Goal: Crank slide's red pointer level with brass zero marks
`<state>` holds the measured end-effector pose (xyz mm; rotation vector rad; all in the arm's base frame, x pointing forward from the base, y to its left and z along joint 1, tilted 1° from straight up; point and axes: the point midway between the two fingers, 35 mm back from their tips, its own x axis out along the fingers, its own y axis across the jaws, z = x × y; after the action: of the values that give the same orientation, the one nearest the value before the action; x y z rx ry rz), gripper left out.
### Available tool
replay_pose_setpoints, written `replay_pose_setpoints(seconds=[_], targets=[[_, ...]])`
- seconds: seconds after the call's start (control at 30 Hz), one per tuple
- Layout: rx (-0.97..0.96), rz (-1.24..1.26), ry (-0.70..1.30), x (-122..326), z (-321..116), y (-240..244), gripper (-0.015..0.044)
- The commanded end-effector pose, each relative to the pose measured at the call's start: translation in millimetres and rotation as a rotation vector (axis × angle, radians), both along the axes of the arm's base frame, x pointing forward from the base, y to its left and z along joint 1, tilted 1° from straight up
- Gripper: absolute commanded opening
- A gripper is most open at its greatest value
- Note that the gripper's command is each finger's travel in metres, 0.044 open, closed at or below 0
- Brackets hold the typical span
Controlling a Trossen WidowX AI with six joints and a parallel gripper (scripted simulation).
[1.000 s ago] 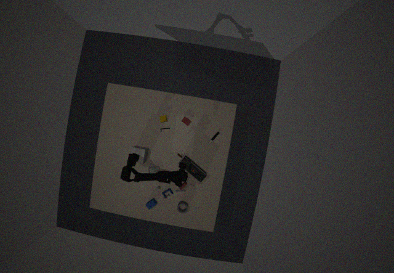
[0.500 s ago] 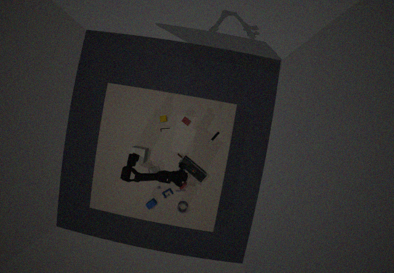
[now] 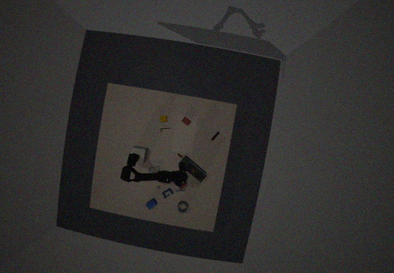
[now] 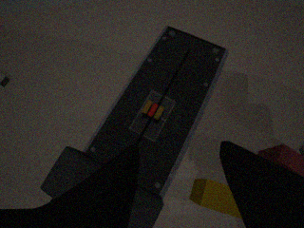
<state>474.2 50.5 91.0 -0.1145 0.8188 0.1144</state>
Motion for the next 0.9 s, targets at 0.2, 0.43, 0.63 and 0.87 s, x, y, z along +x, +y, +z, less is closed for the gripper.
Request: replay_pose_setpoints(seconds=[0.2, 0.43, 0.63, 0.87], targets=[[-0.001, -0.001, 0.000, 0.0, 0.0, -0.1, 0.0414], [-0.001, -0.001, 0.000, 0.0, 0.0, -0.1, 0.0230], [-0.001, -0.001, 0.000, 0.0, 0.0, -0.1, 0.0073], [-0.001, -0.001, 0.000, 0.0, 0.0, -0.1, 0.0000]])
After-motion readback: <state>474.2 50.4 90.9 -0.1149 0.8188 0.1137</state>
